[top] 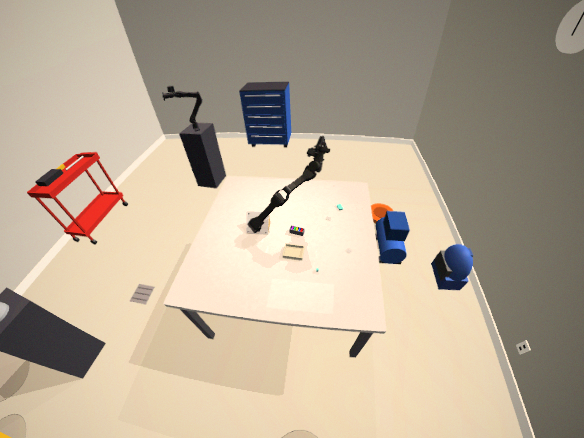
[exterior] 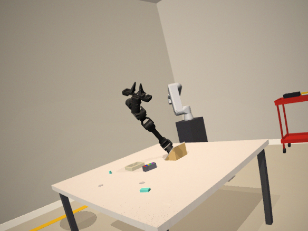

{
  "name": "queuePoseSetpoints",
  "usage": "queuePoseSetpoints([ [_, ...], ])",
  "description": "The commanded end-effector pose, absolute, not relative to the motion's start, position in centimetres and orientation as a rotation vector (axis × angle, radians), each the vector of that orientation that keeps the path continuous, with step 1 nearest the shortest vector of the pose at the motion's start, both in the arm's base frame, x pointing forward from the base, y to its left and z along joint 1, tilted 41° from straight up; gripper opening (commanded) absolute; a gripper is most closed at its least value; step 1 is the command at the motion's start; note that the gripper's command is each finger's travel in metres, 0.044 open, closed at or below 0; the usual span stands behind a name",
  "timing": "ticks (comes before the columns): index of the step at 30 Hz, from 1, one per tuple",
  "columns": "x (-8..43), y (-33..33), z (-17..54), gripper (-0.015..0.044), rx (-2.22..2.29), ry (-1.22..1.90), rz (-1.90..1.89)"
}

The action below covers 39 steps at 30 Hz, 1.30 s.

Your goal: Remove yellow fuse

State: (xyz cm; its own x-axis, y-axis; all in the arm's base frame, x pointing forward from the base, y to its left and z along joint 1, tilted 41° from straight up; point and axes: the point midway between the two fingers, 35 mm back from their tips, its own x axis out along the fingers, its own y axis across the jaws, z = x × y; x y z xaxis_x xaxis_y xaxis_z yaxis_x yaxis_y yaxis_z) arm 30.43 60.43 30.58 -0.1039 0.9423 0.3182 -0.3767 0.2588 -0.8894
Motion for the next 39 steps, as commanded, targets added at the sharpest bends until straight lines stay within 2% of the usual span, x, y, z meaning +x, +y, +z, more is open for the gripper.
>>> queuePoseSetpoints([
  [1,30.6,60.4,30.5,0.0145,-0.636,-1.154,1.258],
  [4,32.8,60.1,28.8,0.0066,-0.538,-0.867,1.330],
  [5,33.7,59.8,28.0,0.0061,-0.493,-0.745,1.347],
  [13,39.2,55.3,20.4,0.0061,-0.110,0.162,1.207],
  [22,41.0,45.0,11.4,0.0061,0.311,0.875,0.592],
  [30,38.7,33.7,6.2,0.0061,0.585,1.106,-0.112],
  [39,33.1,21.8,3.9,0.0061,0.756,0.985,-0.837],
])
